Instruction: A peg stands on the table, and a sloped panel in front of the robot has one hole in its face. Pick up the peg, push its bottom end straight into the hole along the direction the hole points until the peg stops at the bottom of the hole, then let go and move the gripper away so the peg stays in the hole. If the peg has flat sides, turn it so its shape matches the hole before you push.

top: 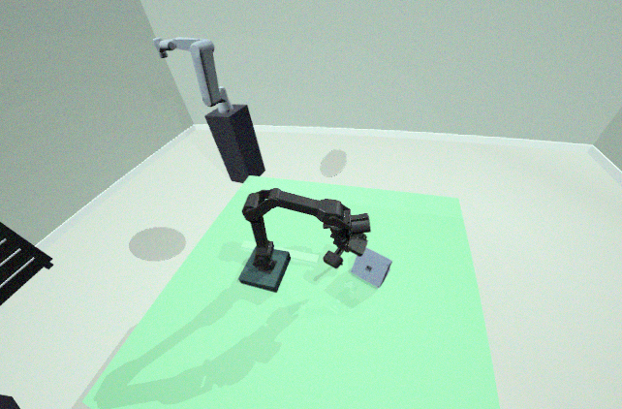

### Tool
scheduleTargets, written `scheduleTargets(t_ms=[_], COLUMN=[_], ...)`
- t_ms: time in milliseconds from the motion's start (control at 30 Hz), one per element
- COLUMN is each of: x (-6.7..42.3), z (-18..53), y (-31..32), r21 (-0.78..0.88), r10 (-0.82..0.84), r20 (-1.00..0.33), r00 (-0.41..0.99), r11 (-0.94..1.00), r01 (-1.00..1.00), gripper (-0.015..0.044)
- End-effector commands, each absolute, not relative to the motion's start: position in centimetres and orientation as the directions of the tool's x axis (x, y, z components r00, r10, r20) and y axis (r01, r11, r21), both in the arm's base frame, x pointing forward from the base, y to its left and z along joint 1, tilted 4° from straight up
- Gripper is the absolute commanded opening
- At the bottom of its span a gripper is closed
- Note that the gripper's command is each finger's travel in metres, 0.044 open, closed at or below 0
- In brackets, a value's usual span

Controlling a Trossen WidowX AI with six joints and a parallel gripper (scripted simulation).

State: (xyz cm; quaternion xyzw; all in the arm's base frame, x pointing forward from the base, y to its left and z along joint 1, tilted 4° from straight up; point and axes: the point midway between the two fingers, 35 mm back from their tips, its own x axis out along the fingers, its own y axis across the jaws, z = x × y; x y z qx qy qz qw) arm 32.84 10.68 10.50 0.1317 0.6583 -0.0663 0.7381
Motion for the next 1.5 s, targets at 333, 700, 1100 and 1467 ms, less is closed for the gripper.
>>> scheduleTargets(t_ms=[333, 700, 1100, 1467], x=[28.9, 28.2, 28.1, 28.0], z=[7.6, 6.4, 4.4, 2.6], y=[14.5, 15.2, 15.2, 15.1], r21=[-0.007, -0.029, -0.029, -0.029], r10=[-0.003, -0.021, -0.021, -0.021], r20=[-1.000, -0.999, -0.999, -0.999], r00=[-0.016, -0.037, -0.037, -0.037], r11=[0.971, 0.972, 0.972, 0.972], r01=[0.240, 0.232, 0.232, 0.232], gripper=[0.0440, 0.0440, 0.0440, 0.0440])
